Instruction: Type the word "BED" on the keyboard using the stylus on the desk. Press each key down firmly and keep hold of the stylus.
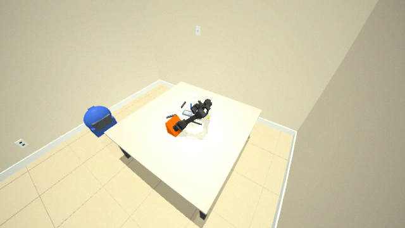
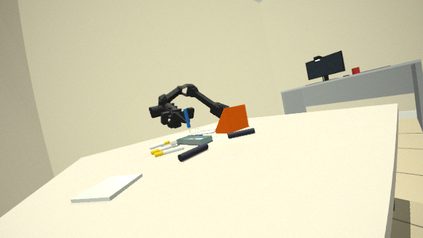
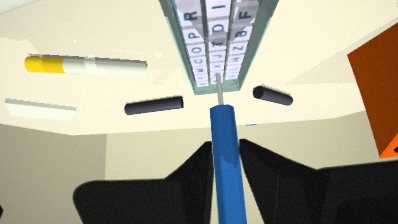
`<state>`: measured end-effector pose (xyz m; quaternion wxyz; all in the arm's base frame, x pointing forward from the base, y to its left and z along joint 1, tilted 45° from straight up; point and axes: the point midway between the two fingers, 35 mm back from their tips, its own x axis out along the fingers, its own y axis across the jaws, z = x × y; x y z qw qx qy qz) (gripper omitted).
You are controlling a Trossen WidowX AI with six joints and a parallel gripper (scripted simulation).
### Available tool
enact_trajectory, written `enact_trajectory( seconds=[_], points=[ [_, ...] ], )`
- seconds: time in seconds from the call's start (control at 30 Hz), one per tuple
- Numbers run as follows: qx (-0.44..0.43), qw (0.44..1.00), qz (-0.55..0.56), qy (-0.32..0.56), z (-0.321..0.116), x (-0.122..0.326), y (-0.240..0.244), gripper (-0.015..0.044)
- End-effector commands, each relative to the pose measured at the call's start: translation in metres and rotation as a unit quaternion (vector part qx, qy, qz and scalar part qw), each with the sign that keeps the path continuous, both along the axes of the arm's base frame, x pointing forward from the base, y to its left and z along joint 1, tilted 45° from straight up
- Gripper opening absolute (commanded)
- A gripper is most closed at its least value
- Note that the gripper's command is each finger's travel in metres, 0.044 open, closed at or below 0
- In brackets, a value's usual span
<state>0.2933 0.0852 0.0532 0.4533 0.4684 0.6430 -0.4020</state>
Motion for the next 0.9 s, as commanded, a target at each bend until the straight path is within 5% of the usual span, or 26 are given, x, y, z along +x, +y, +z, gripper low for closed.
enact_trajectory(
  seconds=[0.0,0.53,0.63,0.87],
  points=[
    [0.000,1.000,0.006,-0.003,0.008,-0.002,-0.003,0.0000],
    [0.000,1.000,0.006,-0.003,-0.006,0.000,-0.017,0.0000],
    [0.000,1.000,0.006,-0.003,-0.008,0.002,-0.019,0.0079],
    [0.000,1.000,0.006,-0.003,-0.008,0.002,-0.019,0.0081]
  ],
)
